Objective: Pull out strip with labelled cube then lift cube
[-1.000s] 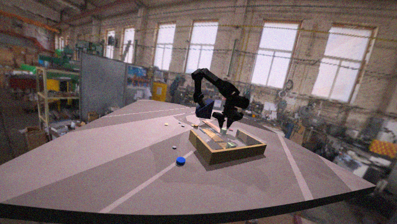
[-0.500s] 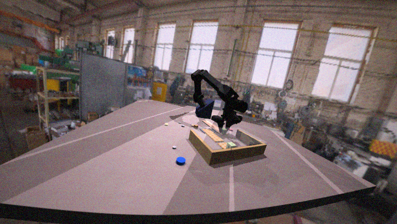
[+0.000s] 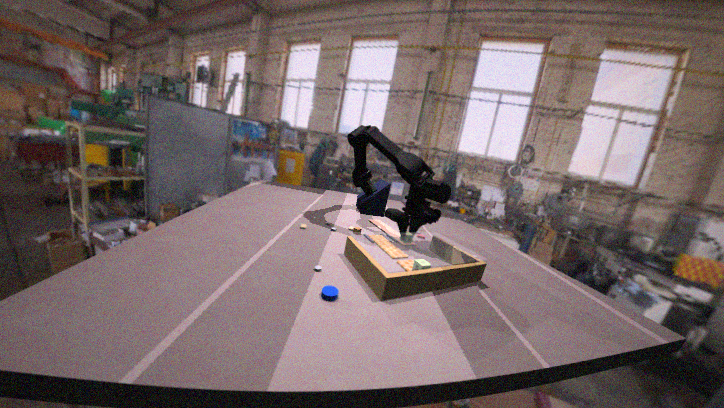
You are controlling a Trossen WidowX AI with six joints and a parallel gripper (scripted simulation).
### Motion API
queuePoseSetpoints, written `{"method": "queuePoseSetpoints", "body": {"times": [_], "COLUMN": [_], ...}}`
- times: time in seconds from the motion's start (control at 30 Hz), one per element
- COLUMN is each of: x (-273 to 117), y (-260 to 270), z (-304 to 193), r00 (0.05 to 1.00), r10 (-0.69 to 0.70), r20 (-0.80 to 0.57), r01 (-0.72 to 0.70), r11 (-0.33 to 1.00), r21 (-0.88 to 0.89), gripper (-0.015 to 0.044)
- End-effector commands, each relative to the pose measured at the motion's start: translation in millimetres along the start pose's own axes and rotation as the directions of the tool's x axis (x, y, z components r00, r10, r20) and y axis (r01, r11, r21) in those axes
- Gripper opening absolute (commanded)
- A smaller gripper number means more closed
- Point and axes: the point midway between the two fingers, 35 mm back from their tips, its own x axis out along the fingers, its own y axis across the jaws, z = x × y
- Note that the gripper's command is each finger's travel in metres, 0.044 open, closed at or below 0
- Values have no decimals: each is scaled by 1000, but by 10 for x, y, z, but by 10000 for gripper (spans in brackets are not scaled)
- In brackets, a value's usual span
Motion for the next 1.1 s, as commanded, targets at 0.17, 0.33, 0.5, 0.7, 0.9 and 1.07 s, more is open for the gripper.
{"method": "queuePoseSetpoints", "body": {"times": [0.17, 0.33, 0.5, 0.7, 0.9, 1.07], "x": [-267, -380, -385, -383, -428, -730], "y": [82, 112, 123, 160, 175, 178], "z": [-332, -527, -585, -797, -882, -883], "r00": [1000, 1000, 1000, 1000, 1000, 1000], "r10": [1, -1, -1, -1, 0, 1], "r20": [2, 1, 1, 0, 0, 0], "r01": [-1, 1, 1, 1, 0, -1], "r11": [1000, 1000, 1000, 1000, 1000, 1000], "r21": [-7, -9, -10, -11, -11, -11], "gripper": [0, 0, 0, 0, 0, 0]}}
